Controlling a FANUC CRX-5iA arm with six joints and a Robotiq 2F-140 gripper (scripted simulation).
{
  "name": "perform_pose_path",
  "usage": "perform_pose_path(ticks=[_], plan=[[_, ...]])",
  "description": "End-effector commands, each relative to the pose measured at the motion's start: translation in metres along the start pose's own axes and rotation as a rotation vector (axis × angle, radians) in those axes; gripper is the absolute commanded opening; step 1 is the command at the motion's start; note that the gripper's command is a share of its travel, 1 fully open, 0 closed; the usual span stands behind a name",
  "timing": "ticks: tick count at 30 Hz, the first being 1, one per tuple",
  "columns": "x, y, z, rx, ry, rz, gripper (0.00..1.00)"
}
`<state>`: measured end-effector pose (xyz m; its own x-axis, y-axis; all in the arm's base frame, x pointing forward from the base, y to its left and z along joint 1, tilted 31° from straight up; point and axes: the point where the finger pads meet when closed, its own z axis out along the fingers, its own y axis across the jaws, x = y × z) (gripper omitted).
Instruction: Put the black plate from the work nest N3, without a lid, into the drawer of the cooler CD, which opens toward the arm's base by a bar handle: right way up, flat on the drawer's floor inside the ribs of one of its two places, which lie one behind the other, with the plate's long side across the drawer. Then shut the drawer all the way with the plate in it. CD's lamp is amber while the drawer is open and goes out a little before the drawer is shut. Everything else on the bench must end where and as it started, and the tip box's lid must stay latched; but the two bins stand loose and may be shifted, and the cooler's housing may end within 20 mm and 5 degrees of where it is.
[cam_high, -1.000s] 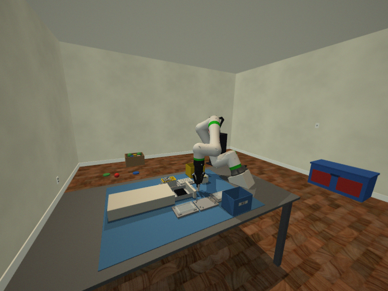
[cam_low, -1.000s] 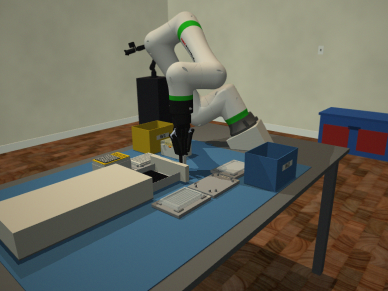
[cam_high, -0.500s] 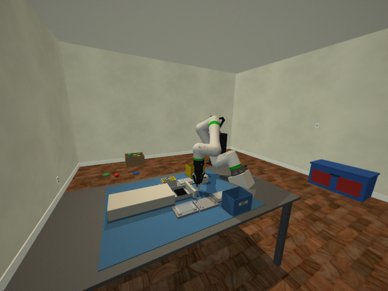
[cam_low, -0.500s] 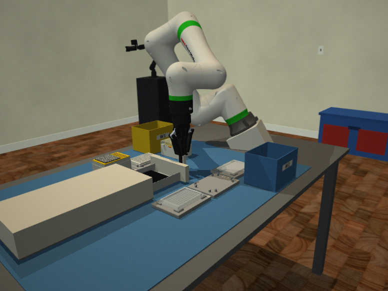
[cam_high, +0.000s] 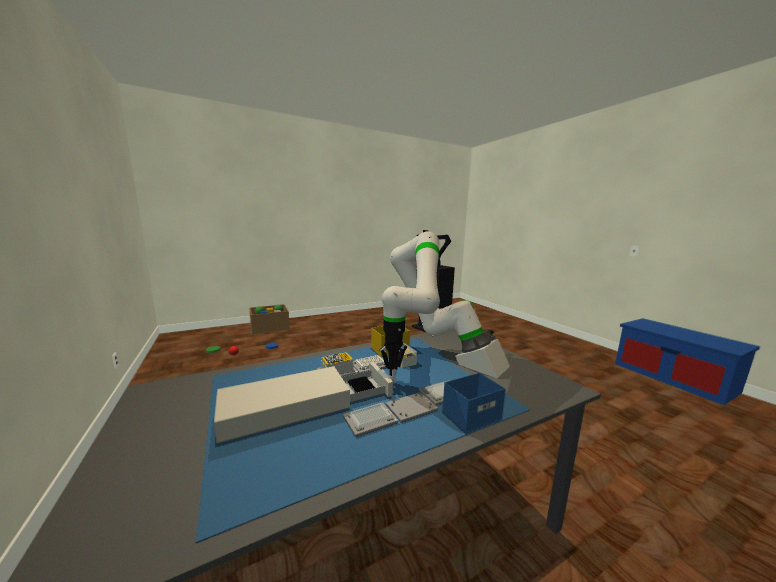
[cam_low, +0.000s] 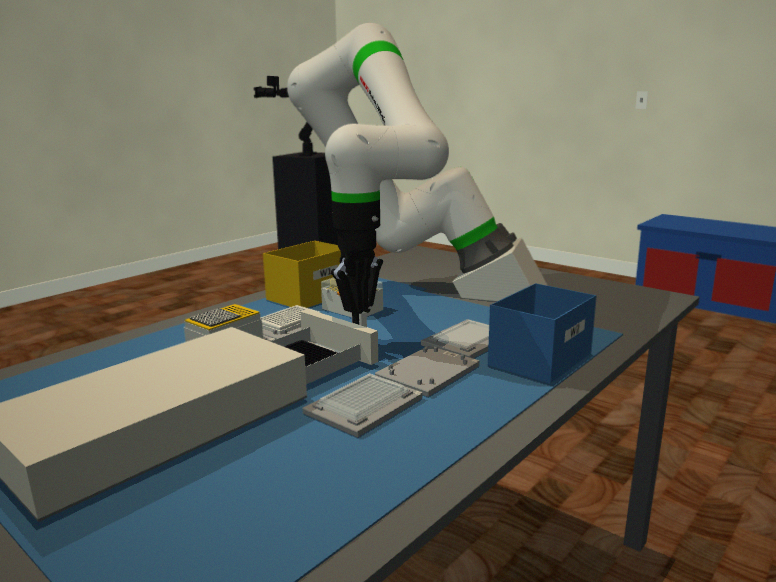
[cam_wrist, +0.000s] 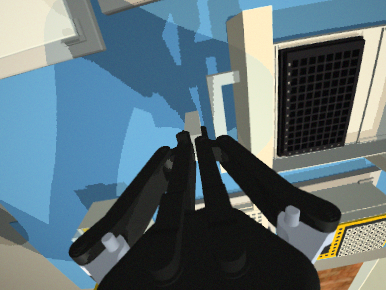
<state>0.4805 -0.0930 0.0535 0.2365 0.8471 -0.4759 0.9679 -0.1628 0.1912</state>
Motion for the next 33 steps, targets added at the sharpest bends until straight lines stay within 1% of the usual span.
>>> perform_pose_path(ticks=[1,10,33], plan=[[0.000,0.005,0.000,0.000,0.000,0.000,0.00],[0.000,0.012,0.000,0.000,0.000,0.000,0.00],[0.000,0.040,0.000,0.000,0.000,0.000,0.00]])
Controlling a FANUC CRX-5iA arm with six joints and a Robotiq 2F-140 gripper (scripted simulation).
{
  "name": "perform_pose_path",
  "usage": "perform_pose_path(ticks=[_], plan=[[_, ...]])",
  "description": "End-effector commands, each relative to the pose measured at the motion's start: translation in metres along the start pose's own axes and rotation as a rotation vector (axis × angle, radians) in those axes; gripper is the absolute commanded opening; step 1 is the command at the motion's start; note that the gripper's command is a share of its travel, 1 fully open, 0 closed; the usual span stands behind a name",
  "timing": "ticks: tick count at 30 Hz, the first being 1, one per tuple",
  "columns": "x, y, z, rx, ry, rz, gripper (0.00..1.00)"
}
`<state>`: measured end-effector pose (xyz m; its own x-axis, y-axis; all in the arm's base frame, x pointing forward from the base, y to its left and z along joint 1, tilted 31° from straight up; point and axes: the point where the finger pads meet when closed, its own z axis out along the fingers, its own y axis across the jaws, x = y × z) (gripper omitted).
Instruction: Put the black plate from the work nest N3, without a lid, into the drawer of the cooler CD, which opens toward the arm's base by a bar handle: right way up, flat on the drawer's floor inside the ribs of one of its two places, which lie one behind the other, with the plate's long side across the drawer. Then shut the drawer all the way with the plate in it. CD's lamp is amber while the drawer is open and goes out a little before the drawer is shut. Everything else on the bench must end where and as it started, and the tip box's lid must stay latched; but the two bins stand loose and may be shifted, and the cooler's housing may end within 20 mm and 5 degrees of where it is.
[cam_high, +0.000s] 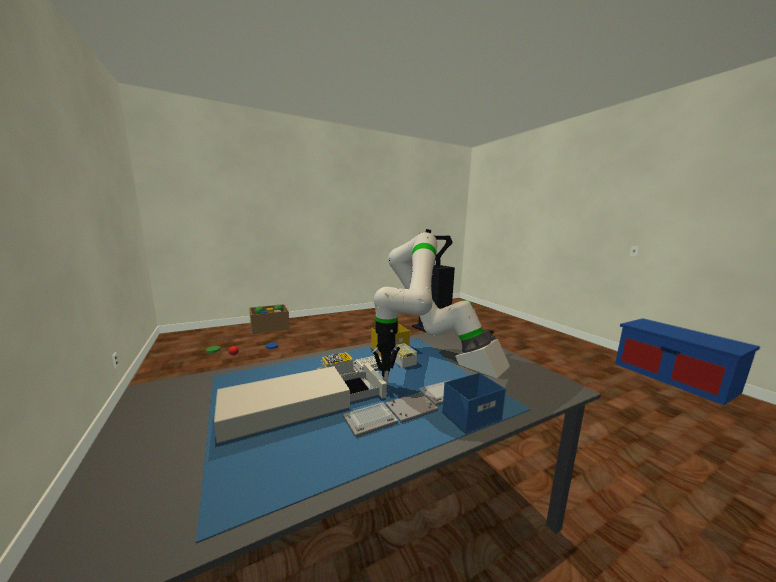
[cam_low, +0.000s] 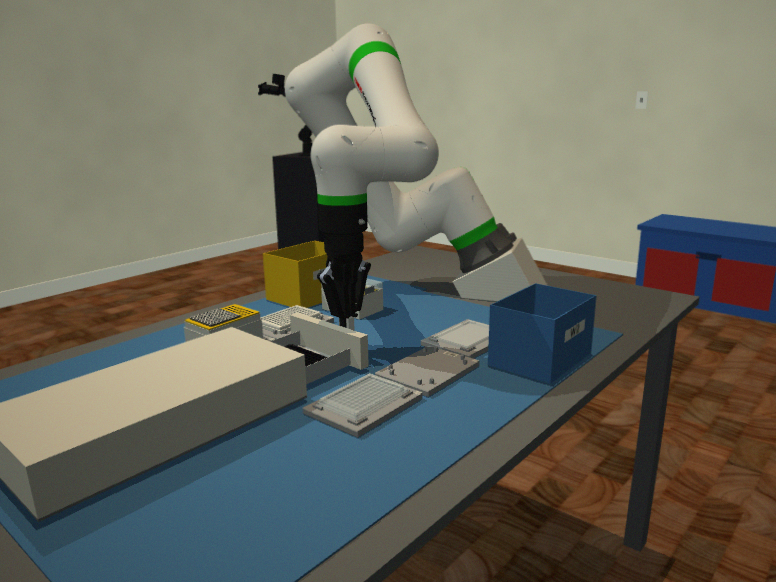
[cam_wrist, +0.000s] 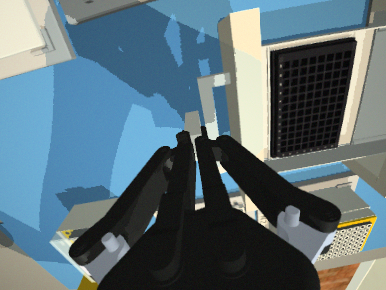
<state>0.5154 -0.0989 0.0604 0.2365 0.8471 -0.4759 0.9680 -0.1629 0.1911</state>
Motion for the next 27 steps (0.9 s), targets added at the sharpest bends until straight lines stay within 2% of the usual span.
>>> perform_pose_path(ticks=[1,27], plan=[[0.000,0.005,0.000,0.000,0.000,0.000,0.00],[0.000,0.033,0.000,0.000,0.000,0.000,0.00]])
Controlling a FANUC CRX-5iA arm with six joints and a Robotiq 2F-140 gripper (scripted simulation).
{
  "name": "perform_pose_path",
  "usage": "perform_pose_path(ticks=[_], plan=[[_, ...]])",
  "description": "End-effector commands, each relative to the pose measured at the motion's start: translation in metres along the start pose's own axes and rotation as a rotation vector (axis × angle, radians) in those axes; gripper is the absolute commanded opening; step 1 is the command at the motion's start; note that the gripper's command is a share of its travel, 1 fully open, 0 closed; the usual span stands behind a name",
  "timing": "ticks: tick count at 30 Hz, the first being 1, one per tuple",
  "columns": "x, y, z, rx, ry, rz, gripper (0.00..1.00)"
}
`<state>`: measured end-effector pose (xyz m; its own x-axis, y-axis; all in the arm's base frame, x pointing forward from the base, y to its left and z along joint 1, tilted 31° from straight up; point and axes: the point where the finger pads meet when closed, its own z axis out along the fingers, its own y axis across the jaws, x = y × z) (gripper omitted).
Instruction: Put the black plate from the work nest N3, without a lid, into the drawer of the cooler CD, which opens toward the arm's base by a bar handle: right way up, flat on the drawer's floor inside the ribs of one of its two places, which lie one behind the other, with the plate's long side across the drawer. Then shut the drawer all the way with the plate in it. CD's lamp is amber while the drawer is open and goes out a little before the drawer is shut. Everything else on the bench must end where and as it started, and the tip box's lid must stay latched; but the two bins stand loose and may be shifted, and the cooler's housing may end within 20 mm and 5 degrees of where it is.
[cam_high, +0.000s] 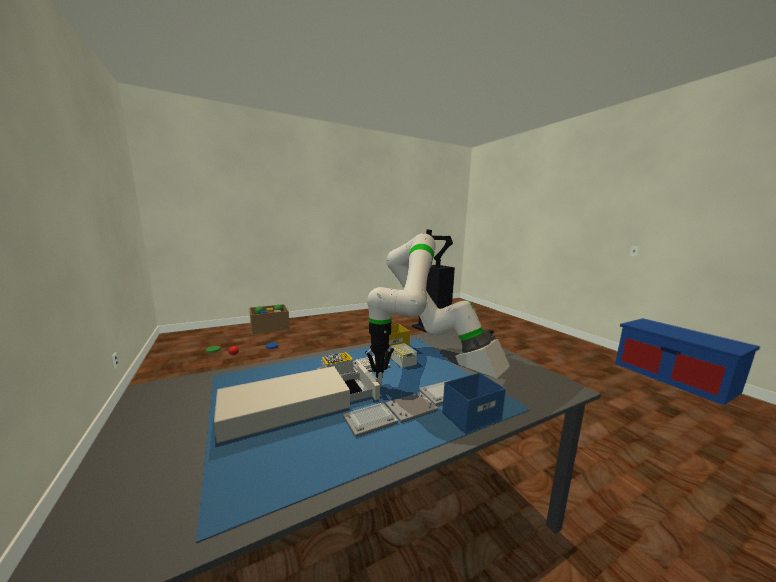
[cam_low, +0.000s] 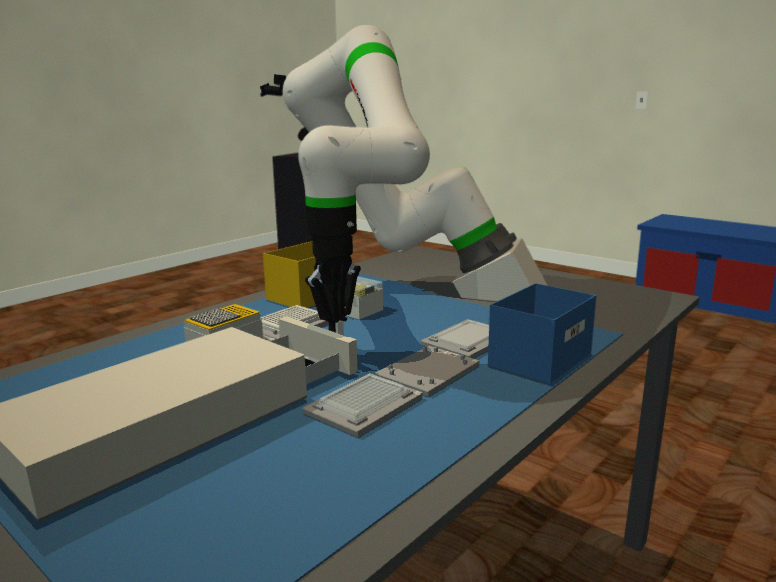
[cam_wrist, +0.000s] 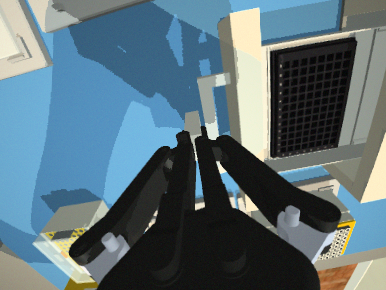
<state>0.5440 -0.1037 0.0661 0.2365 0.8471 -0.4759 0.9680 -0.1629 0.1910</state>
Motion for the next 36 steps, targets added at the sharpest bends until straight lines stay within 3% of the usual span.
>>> perform_pose_path(ticks=[1,36], plan=[[0.000,0.005,0.000,0.000,0.000,0.000,0.00],[0.000,0.046,0.000,0.000,0.000,0.000,0.00]])
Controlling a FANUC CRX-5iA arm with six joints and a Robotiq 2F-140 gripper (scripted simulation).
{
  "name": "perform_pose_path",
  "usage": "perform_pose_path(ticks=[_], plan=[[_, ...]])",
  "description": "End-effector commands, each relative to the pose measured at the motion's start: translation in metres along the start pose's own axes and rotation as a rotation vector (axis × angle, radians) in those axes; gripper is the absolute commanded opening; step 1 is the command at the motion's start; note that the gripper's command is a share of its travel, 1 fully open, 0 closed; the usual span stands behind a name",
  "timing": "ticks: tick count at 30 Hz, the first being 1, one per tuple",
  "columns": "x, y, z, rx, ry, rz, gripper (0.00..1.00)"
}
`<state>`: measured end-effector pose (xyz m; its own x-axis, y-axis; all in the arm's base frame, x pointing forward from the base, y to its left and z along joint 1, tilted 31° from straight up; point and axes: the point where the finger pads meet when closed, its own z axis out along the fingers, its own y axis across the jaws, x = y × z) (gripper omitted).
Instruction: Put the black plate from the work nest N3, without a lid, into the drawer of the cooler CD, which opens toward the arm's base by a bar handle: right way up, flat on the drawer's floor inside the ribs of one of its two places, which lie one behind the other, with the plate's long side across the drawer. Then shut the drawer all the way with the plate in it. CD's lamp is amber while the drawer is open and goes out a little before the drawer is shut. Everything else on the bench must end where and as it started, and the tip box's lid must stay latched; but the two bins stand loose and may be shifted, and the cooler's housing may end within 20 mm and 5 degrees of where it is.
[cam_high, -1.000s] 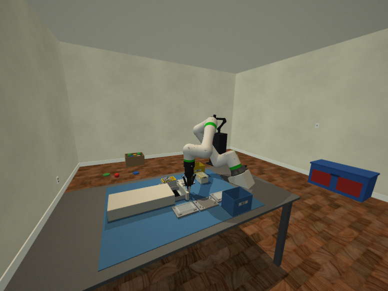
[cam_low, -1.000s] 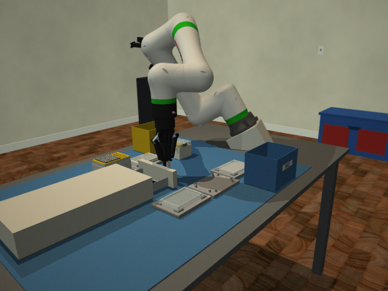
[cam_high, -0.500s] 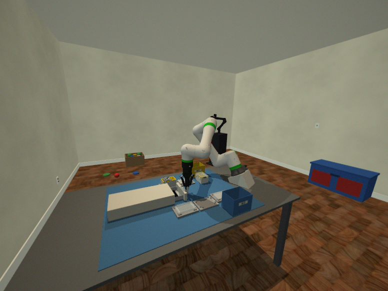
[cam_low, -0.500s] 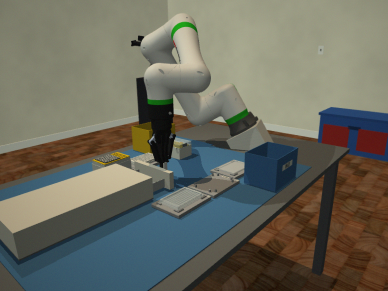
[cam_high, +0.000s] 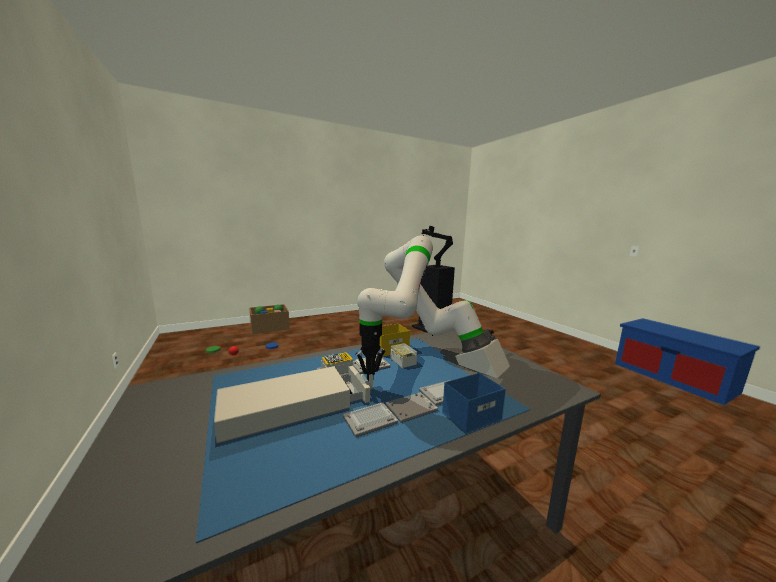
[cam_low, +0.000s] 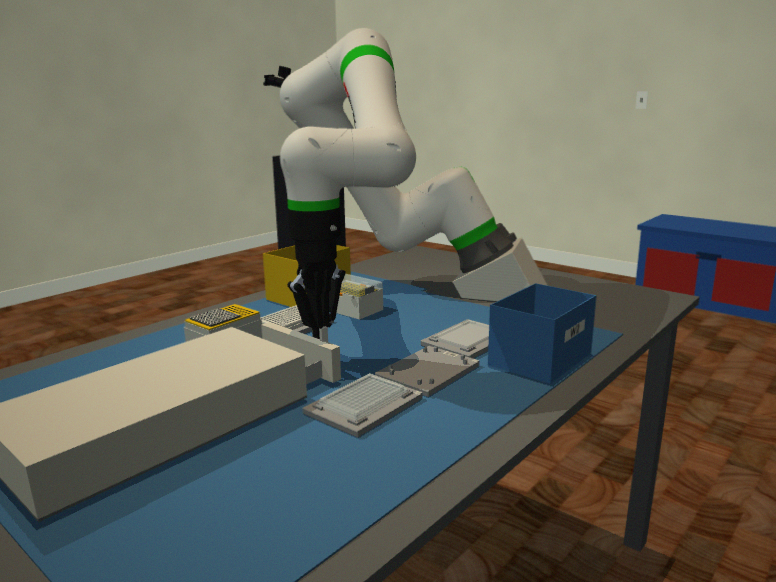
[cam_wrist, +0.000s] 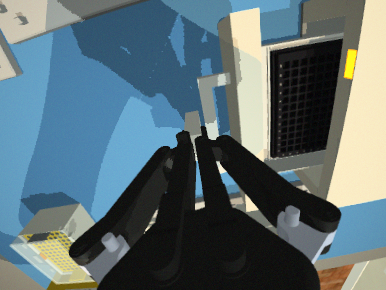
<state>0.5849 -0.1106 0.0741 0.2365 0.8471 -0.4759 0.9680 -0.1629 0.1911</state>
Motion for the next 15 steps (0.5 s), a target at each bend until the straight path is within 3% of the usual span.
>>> perform_pose_path(ticks=[1,15], plan=[[0.000,0.005,0.000,0.000,0.000,0.000,0.00],[0.000,0.018,0.000,0.000,0.000,0.000,0.00]])
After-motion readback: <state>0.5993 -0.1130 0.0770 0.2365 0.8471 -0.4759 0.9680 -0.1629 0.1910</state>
